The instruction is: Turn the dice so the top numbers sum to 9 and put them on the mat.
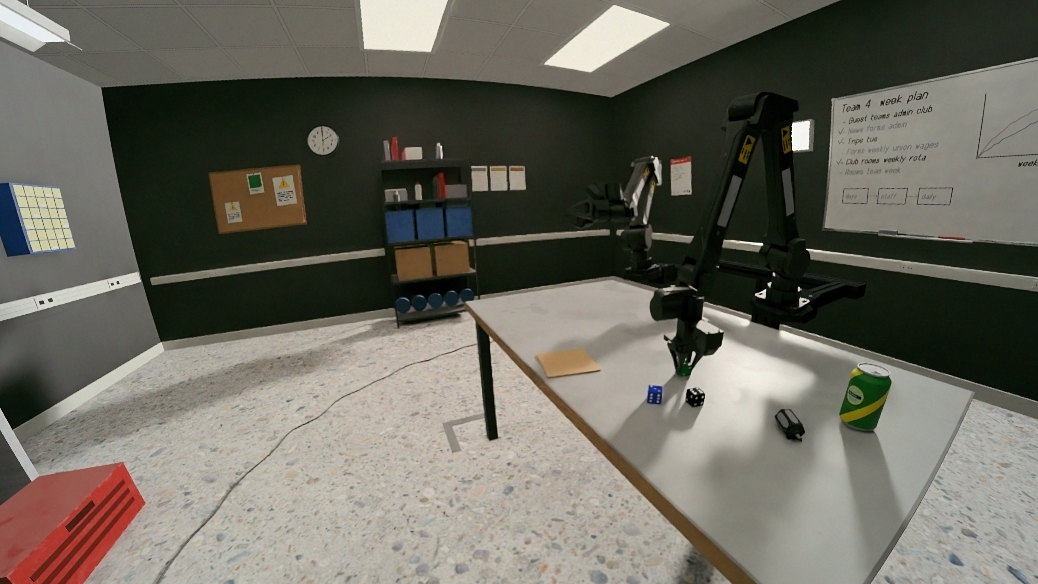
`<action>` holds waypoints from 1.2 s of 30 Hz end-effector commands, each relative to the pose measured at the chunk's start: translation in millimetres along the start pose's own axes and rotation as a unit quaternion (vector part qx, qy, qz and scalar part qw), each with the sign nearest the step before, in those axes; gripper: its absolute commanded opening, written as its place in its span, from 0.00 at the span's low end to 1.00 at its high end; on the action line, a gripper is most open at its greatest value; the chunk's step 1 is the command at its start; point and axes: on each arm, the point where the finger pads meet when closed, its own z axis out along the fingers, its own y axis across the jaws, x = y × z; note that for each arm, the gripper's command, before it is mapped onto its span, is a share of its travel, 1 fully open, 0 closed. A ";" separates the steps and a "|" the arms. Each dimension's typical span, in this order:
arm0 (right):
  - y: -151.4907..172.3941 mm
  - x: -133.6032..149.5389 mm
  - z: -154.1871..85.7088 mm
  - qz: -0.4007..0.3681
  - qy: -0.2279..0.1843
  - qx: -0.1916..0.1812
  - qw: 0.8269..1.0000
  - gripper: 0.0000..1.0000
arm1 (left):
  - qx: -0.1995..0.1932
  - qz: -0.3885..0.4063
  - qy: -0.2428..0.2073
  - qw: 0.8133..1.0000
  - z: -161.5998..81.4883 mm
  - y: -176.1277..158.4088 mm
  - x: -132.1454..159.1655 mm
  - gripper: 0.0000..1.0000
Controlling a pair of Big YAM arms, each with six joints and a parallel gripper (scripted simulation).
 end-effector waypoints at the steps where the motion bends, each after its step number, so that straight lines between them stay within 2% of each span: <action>1: 1.5 -3.0 1.0 0.002 -0.003 -0.001 1.000 1.00 | 0.012 -0.005 0.000 1.000 -2.1 -10.7 -6.5 0.26; 17: 1.5 -3.0 1.0 0.002 -0.003 -0.001 1.000 1.00 | 0.012 -0.005 0.000 1.000 -2.6 -10.8 -6.5 0.26; 23: 1.5 -3.0 1.0 0.002 -0.003 -0.001 1.000 1.00 | 0.008 -0.008 0.000 1.000 -12.1 -6.4 -6.5 0.26; 26: 1.5 -3.0 1.0 0.002 -0.003 -0.001 1.000 1.00 | 0.004 -0.004 0.001 1.000 -25.0 -1.2 0.1 0.26; 31: 1.5 -3.0 1.0 0.002 -0.003 -0.001 1.000 1.00 | 0.024 -0.004 0.000 1.000 -67.9 -23.0 -0.5 0.26; 36: 1.5 -3.0 1.0 0.002 -0.003 -0.001 1.000 1.00 | 0.024 -0.004 -0.001 1.000 -102.9 -22.4 -0.8 0.26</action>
